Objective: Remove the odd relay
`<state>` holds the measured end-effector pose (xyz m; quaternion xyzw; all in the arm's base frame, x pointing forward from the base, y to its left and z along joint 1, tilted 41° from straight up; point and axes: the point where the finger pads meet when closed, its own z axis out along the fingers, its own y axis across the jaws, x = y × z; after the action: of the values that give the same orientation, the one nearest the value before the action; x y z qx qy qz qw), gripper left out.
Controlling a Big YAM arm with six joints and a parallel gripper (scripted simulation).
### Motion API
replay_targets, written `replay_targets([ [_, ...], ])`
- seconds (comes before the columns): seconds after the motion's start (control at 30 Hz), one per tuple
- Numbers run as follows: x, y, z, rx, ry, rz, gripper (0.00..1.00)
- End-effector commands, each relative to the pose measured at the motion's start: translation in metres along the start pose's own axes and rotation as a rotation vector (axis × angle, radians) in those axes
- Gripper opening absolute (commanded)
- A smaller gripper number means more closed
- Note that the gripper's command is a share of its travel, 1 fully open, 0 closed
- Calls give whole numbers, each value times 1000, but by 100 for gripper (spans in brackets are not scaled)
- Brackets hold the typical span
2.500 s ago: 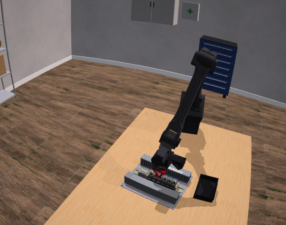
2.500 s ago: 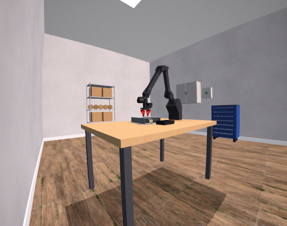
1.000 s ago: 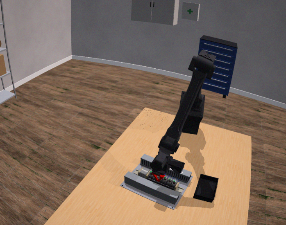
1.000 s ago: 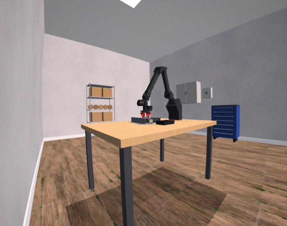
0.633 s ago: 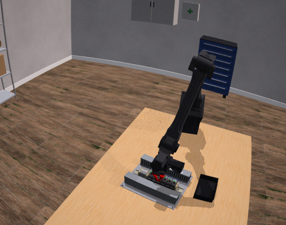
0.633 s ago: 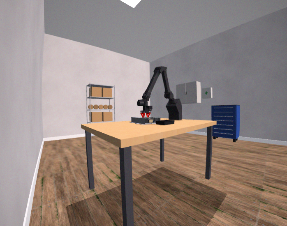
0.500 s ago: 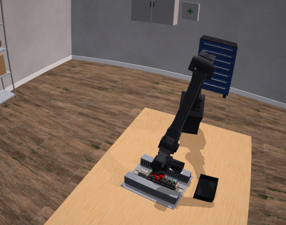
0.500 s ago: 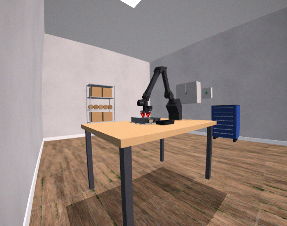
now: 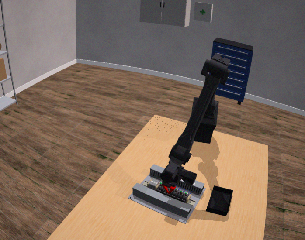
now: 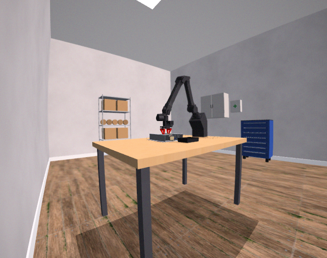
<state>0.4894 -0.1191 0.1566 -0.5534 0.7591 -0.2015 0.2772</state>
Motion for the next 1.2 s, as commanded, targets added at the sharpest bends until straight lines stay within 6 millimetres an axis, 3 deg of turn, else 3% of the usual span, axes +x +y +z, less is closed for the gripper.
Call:
replay_targets([
  [0.0, -8, -24, -13, 59, -8, -9, 59],
  [0.2, -8, -24, -13, 59, -8, -9, 59],
  [0.23, -8, -24, -13, 59, -8, -9, 0],
  [1.17, -8, -21, -12, 52, -8, -8, 0],
])
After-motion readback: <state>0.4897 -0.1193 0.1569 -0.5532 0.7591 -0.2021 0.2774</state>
